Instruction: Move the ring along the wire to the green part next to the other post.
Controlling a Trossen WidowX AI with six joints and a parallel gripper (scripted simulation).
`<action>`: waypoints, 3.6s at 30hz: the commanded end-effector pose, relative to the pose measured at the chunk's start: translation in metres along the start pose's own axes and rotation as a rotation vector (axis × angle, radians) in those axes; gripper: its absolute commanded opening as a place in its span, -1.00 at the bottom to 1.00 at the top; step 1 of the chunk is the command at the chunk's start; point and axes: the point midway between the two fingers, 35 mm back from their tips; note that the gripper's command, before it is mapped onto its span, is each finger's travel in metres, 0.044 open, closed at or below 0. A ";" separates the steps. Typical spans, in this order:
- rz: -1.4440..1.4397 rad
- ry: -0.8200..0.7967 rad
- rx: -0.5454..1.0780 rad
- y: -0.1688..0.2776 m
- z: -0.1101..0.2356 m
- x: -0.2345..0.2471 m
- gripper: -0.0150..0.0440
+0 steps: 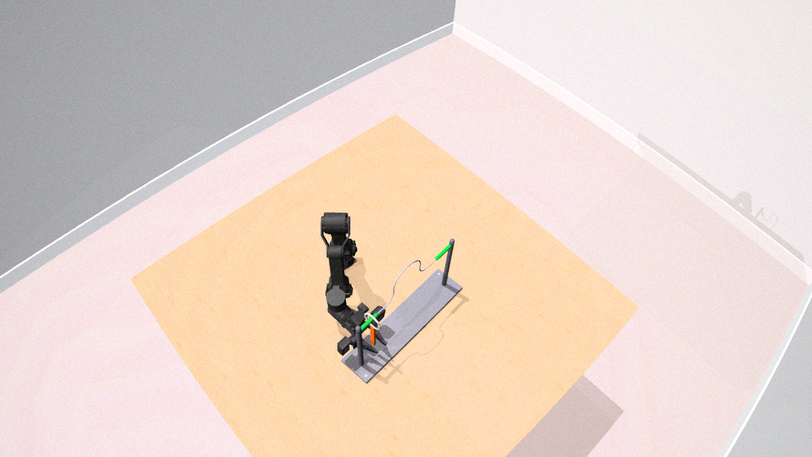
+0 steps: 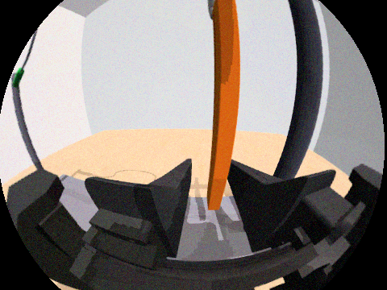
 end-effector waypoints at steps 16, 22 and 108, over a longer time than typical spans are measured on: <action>0.000 0.000 0.000 0.000 0.000 0.000 -0.84; 0.000 0.000 0.000 0.000 0.000 0.000 -1.00; -0.030 -0.006 0.006 -0.027 0.001 0.030 -1.00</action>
Point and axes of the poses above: the point midway between the two fingers, 35 mm back from their tips, its own z axis back along the fingers, its own x axis across the jaws, y = z × x, and after that the axes turned 12 degrees about z, right-handed
